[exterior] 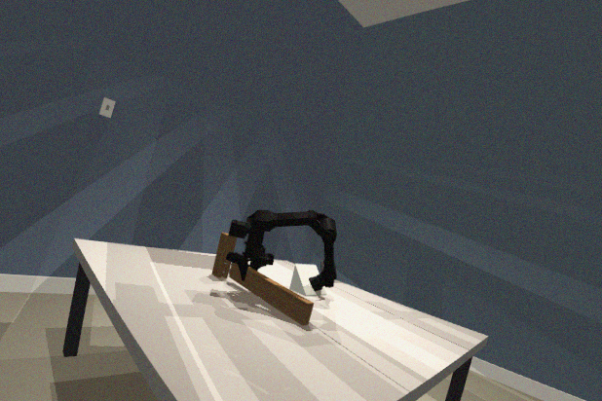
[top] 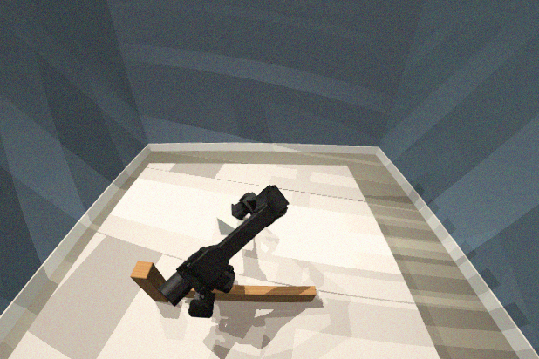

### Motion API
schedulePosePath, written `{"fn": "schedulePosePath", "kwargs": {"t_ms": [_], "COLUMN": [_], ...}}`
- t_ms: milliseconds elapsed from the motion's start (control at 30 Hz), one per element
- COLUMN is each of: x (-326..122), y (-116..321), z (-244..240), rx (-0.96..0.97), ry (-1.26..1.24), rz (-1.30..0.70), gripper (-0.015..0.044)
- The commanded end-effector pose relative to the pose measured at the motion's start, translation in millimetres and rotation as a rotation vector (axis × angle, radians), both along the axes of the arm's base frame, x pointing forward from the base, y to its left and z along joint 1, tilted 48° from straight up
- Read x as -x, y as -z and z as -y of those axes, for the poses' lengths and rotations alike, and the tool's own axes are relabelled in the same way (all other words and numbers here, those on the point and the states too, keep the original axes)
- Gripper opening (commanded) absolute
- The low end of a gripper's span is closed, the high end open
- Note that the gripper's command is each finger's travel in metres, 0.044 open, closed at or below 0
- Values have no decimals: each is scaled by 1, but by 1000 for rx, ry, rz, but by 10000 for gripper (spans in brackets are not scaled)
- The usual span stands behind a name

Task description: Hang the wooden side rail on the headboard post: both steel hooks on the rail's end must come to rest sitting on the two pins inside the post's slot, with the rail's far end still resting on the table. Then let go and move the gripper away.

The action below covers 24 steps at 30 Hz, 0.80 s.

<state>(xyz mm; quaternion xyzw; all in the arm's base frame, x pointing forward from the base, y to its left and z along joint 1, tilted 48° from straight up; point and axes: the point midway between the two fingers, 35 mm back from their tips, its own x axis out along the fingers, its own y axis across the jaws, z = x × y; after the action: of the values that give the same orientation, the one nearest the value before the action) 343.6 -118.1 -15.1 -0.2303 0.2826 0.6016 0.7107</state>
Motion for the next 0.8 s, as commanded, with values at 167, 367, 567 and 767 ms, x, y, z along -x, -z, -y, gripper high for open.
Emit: {"fn": "schedulePosePath", "kwargs": {"t_ms": [167,367,567,767], "x": [-2,-2,-3,-3], "y": [-1,-1,-1,-1], "z": [8,8,9,9], "rx": [8,8,8,8], "ry": [14,14,14,14], "rz": [10,10,10,10], "gripper": [0,0,0,0]}}
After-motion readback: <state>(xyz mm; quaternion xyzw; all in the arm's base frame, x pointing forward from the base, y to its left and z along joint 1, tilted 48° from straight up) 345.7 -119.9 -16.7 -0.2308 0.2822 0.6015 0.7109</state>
